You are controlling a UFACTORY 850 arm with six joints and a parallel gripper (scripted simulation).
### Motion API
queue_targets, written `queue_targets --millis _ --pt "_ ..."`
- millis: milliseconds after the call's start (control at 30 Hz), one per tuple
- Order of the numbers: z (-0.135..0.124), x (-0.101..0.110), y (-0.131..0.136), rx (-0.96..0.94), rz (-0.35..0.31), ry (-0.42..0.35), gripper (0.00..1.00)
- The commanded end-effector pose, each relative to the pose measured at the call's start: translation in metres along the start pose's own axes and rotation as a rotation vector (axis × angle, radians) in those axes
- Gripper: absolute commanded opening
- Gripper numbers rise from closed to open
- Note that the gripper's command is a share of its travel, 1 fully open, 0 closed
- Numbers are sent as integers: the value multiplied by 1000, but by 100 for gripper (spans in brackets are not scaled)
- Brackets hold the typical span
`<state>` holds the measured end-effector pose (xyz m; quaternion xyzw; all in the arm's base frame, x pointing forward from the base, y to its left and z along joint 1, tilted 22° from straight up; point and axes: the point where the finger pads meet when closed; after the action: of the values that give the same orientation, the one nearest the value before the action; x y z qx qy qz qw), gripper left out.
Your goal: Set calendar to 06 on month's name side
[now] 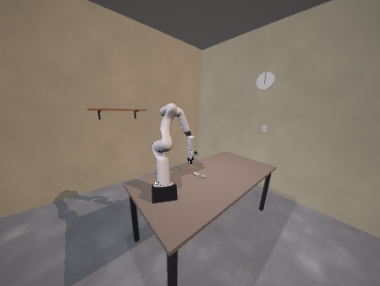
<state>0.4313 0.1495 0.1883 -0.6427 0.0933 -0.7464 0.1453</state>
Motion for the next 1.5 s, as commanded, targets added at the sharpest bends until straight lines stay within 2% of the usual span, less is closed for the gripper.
queue_targets --millis 0,833,1000,1333,1467 --pt "0 0 -2 68 14 14 29" --pt "0 -5 -2 81 15 15 29" --pt "1 -22 -3 81 15 15 29" --pt "1 -70 -3 81 15 15 29" --pt "1 -78 -3 81 15 15 29"
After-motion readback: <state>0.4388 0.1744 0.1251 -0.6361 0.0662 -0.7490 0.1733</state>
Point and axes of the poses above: the point where the finger pads meet when closed, its own x axis back along the fingers, its own y axis across the jaws, z = x × y, and after that the axes turned 1 degree about x, right-handed
